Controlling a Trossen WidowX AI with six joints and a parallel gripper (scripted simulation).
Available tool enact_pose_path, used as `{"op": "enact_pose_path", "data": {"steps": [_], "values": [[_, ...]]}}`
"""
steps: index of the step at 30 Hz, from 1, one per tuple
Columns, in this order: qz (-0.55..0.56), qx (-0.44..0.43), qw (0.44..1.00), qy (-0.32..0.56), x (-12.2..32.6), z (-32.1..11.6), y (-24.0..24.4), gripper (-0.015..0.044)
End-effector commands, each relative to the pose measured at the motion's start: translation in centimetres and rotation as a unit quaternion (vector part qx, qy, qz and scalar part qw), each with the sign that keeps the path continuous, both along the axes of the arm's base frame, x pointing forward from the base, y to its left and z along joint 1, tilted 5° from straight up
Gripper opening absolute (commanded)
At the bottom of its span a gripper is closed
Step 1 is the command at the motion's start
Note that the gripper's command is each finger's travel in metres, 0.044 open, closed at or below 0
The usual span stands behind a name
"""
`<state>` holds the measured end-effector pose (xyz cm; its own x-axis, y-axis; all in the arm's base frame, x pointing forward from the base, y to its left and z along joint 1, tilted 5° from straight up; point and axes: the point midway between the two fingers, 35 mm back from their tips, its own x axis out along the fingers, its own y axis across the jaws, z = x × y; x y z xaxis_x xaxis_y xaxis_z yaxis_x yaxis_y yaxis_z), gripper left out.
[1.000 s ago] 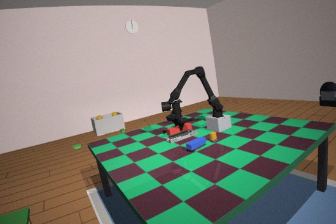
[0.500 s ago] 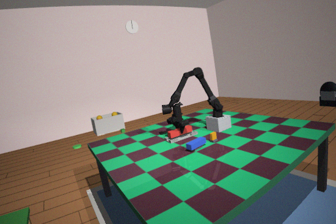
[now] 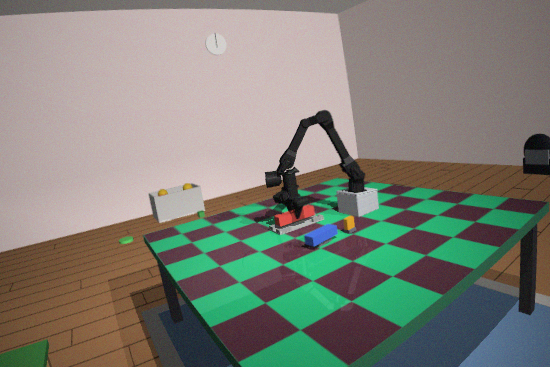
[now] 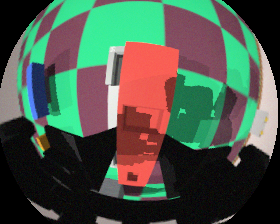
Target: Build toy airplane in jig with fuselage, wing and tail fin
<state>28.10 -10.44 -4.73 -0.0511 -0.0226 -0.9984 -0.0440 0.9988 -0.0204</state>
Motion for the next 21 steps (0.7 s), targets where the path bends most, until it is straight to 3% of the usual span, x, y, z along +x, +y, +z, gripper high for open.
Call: {"op": "enact_pose_path", "data": {"steps": [1, 12, 21], "values": [[0.000, 0.000, 1.000, 0.000, 0.04, 0.04, -0.01, 0.0148], [0.000, 0.000, 1.000, 0.000, 0.04, 0.04, -0.01, 0.0437], [0.000, 0.000, 1.000, 0.000, 0.04, 0.04, -0.01, 0.0440]]}}
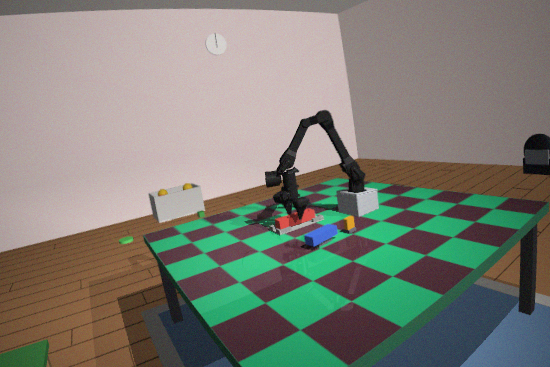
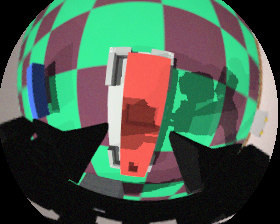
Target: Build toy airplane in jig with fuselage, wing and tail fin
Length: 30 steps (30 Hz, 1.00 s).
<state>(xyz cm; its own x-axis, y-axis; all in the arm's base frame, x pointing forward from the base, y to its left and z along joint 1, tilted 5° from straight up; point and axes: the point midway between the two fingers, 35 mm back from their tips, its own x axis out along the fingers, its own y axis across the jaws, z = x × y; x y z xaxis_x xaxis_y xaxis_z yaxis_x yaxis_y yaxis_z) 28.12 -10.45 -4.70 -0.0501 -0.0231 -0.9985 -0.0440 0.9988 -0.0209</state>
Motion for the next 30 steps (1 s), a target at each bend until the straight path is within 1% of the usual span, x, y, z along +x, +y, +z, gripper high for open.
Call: {"op": "enact_pose_path", "data": {"steps": [1, 3, 6, 8, 16, 19, 20, 27, 30], "values": [[0.000, 0.000, 1.000, 0.000, 0.1, 0.3, 0.0, 0.0440], [0.000, -0.001, 1.000, 0.000, 0.5, 2.5, -0.1, 0.0440], [0.001, -0.002, 1.000, 0.000, 0.8, 7.9, 0.1, 0.0440], [0.002, -0.002, 1.000, 0.000, 0.7, 10.3, 0.3, 0.0440], [0.010, -0.002, 1.000, 0.000, 1.1, 10.6, 0.2, 0.0440], [0.092, 0.002, 0.996, 0.002, 1.3, 10.4, 0.2, 0.0440], [0.099, 0.003, 0.995, 0.003, 1.3, 10.4, 0.1, 0.0440], [0.099, 0.003, 0.995, 0.002, 1.4, 10.4, 0.3, 0.0440], [0.094, 0.004, 0.996, 0.001, 2.2, 10.2, 1.9, 0.0440]]}}
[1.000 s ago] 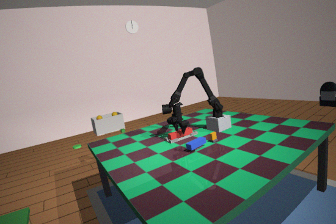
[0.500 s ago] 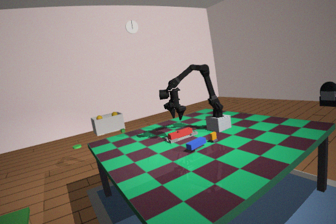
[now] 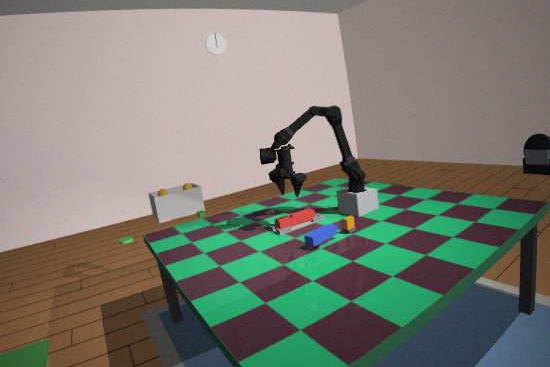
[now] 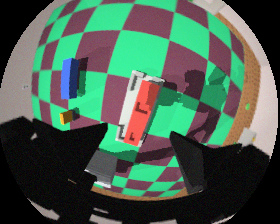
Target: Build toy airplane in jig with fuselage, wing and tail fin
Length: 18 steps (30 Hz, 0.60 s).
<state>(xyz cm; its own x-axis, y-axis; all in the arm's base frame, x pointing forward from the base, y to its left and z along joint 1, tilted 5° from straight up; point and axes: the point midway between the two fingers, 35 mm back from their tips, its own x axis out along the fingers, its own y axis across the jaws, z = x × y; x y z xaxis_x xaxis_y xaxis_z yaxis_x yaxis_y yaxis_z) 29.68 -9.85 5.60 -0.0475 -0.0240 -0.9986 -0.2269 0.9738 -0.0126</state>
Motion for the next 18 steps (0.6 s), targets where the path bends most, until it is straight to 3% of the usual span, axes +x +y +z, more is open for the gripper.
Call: {"op": "enact_pose_path", "data": {"steps": [1, 10, 18], "values": [[-0.001, 0.001, 1.000, 0.000, 1.1, -0.2, 2.3, 0.0440], [-0.008, 0.008, 1.000, -0.002, 3.8, -1.3, 15.5, 0.0440], [0.007, 0.012, 1.000, 0.000, 2.3, -2.3, 26.1, 0.0440]]}}
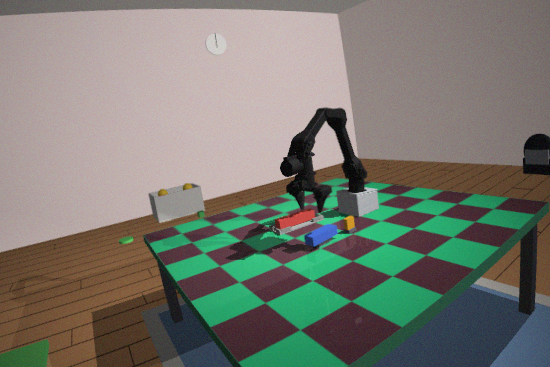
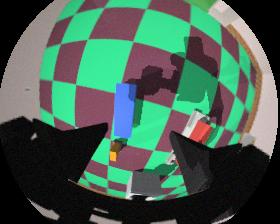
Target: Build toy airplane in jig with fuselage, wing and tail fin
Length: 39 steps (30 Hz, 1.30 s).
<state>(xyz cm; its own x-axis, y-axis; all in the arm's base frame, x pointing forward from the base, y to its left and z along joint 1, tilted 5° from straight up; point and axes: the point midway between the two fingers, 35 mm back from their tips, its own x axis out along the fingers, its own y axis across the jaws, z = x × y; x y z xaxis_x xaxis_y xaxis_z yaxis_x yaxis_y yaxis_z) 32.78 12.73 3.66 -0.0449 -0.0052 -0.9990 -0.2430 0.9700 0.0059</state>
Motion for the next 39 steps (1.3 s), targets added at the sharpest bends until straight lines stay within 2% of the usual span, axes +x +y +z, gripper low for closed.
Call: {"op": "enact_pose_path", "data": {"steps": [1, 6, 10, 39], "values": [[-0.001, 0.002, 1.000, 0.002, -0.9, -0.4, 3.7, 0.0440], [-0.001, 0.002, 1.000, 0.002, -0.9, -0.7, 3.7, 0.0440], [-0.001, 0.002, 1.000, 0.002, -1.1, -3.9, 3.7, 0.0440], [-0.001, 0.002, 1.000, 0.002, -1.2, -8.1, 3.7, 0.0440]]}}
